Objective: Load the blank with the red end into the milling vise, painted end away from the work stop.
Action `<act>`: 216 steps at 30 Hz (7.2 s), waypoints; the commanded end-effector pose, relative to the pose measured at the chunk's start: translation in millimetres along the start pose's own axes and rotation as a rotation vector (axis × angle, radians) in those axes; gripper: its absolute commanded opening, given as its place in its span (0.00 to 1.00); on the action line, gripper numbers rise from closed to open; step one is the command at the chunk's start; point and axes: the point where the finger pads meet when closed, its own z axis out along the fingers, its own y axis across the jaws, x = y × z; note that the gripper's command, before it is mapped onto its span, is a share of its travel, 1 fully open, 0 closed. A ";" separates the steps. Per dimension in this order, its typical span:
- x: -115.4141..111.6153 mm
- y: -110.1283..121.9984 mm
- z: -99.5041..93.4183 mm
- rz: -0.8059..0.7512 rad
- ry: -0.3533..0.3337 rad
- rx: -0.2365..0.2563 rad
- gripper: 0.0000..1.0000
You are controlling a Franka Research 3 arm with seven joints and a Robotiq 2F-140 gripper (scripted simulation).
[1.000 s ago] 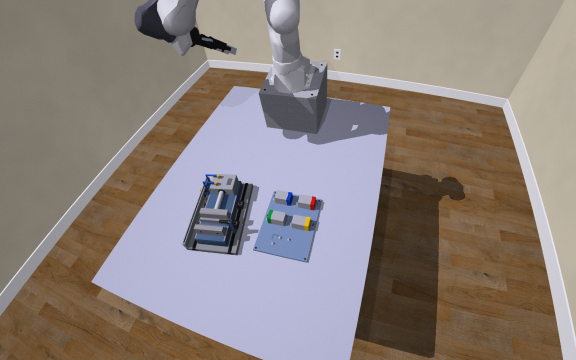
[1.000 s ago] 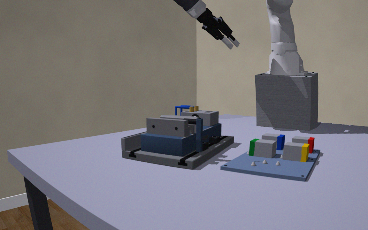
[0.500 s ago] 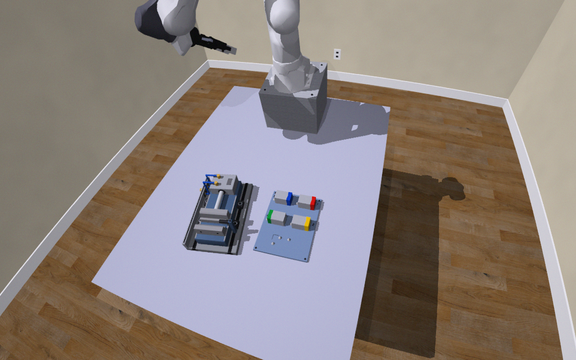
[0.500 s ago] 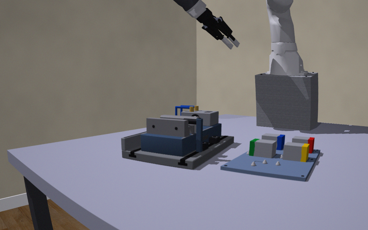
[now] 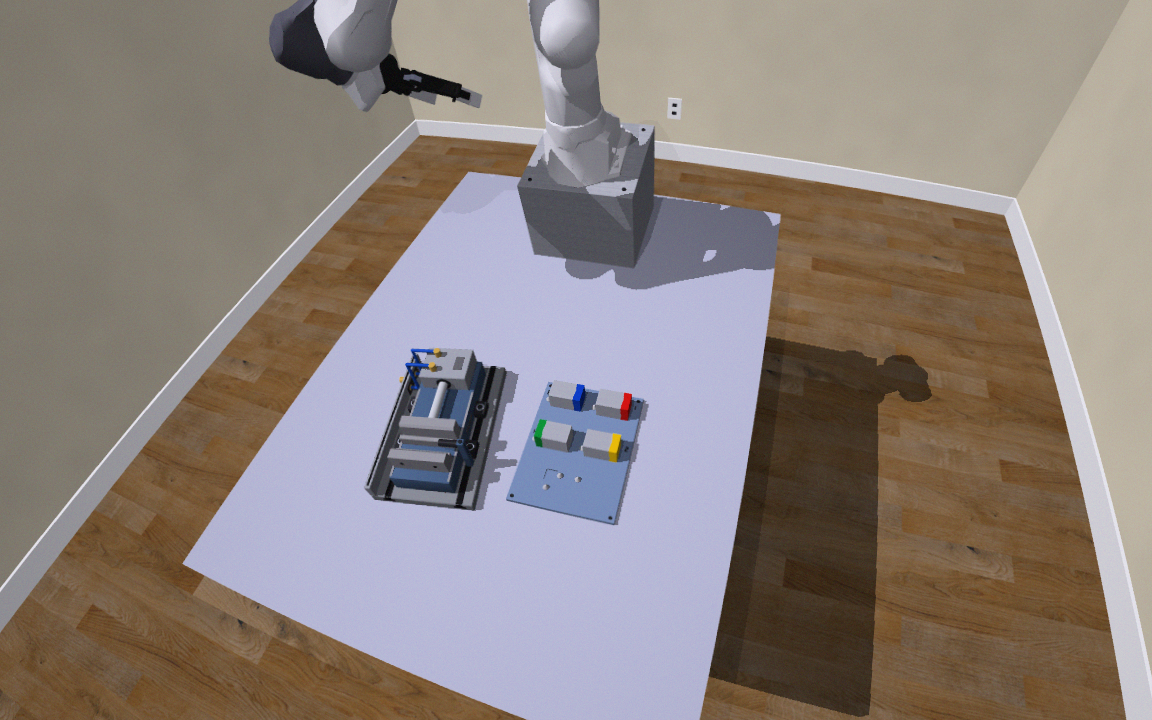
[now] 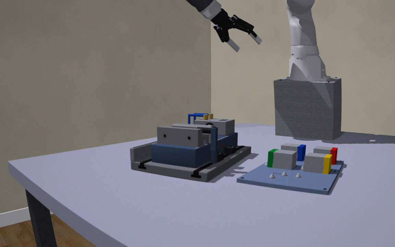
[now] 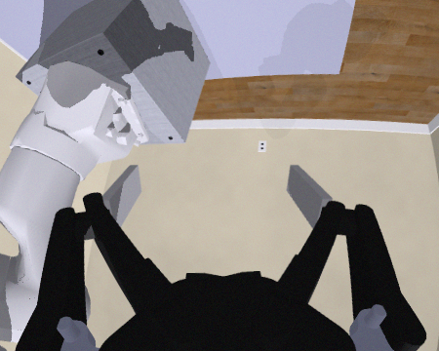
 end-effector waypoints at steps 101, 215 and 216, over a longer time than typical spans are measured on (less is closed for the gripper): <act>142.2 -163.4 -91.7 -0.732 -0.206 -0.708 1.00; 175.5 -422.5 -53.9 -1.491 -0.488 -1.365 1.00; 175.5 -422.5 -53.9 -1.491 -0.488 -1.365 1.00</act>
